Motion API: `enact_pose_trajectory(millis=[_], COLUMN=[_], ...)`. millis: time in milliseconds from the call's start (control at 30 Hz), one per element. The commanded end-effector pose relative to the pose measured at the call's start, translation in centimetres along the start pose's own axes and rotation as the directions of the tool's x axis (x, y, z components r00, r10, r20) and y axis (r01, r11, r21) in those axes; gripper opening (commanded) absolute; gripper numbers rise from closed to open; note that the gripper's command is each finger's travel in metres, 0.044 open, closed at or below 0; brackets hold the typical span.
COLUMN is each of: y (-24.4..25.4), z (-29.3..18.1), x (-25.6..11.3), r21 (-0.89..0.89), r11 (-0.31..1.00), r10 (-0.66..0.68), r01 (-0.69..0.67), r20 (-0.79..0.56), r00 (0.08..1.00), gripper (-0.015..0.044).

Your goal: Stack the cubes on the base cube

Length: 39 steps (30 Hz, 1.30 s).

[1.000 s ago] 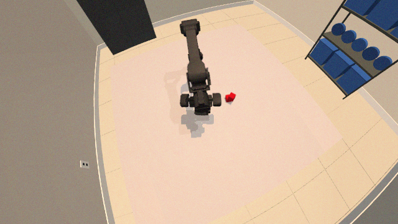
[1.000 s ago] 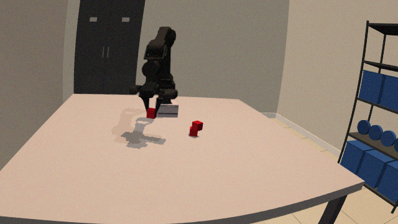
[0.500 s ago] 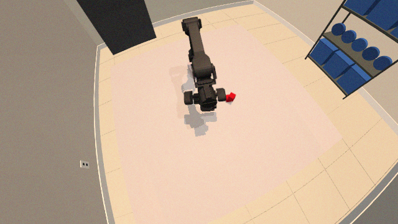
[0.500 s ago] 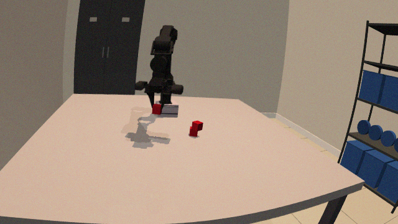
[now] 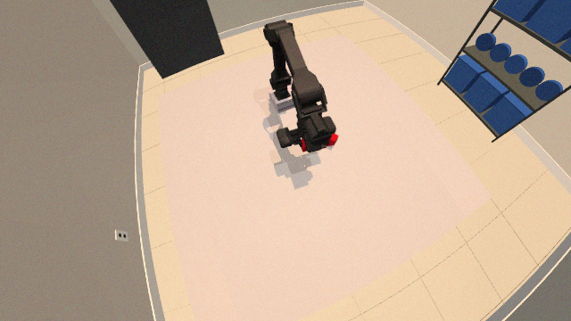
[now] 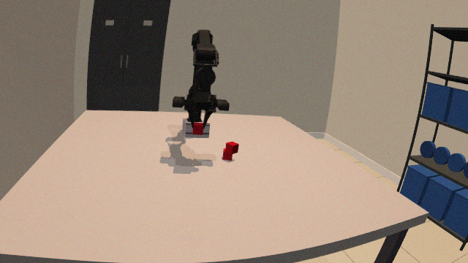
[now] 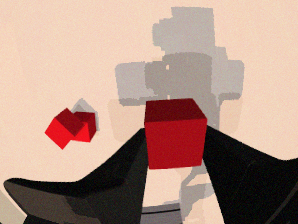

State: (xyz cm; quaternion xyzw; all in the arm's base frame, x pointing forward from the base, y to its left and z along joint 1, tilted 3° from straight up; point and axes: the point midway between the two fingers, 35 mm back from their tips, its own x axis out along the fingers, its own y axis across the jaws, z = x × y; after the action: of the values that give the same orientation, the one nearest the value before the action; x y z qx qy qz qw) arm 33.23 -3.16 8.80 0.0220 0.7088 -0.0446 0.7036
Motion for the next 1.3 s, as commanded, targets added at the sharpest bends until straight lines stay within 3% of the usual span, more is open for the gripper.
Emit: enact_pose_trajectory(millis=[0, 1267], y=[1.3, 10.9], z=[-0.5, -6.3], x=[0.1, 1.0], r21=[-0.065, -0.576], r11=[0.998, 0.817], r10=[0.007, 0.016], r01=[-0.007, -0.018], r20=[-0.001, -0.008], r00=[1.000, 1.000], gripper=[0.0105, 0.0105])
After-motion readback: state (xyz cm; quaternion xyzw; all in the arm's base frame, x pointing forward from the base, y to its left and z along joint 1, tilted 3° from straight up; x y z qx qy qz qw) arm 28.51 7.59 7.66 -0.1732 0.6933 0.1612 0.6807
